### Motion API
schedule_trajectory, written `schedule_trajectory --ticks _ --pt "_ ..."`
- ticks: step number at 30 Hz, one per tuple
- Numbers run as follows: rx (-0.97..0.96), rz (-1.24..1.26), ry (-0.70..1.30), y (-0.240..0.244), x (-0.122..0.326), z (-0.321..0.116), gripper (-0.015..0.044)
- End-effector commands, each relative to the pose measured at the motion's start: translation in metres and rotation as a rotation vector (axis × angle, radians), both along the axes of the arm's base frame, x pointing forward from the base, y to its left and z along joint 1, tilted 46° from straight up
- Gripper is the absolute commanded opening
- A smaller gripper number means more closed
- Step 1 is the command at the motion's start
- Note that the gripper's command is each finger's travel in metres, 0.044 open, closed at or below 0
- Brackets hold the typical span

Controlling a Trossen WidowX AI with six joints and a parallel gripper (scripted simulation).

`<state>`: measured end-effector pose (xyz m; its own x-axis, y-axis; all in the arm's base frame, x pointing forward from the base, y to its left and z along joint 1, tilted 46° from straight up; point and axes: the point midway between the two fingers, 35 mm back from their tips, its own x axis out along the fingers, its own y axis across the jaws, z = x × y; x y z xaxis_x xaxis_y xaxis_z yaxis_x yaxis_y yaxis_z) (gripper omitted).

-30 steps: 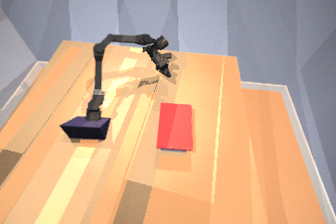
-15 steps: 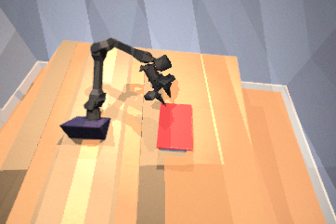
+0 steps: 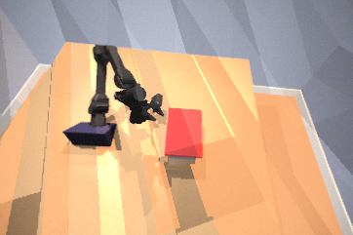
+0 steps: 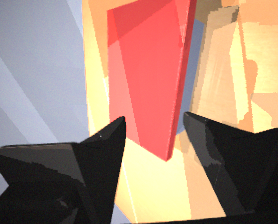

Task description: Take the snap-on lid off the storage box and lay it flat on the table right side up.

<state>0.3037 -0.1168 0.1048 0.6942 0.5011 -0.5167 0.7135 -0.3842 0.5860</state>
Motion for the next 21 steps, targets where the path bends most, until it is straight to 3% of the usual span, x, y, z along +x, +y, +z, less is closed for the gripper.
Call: schedule_trajectory --ticks 1,11,21 --pt "0.123 -0.085 -0.010 -0.010 -0.012 -0.002 0.0235" --pt "0.122 -0.085 -0.009 -0.009 -0.012 -0.003 0.0235" --pt "0.124 -0.085 -0.011 0.035 -0.014 -0.045 0.0235"
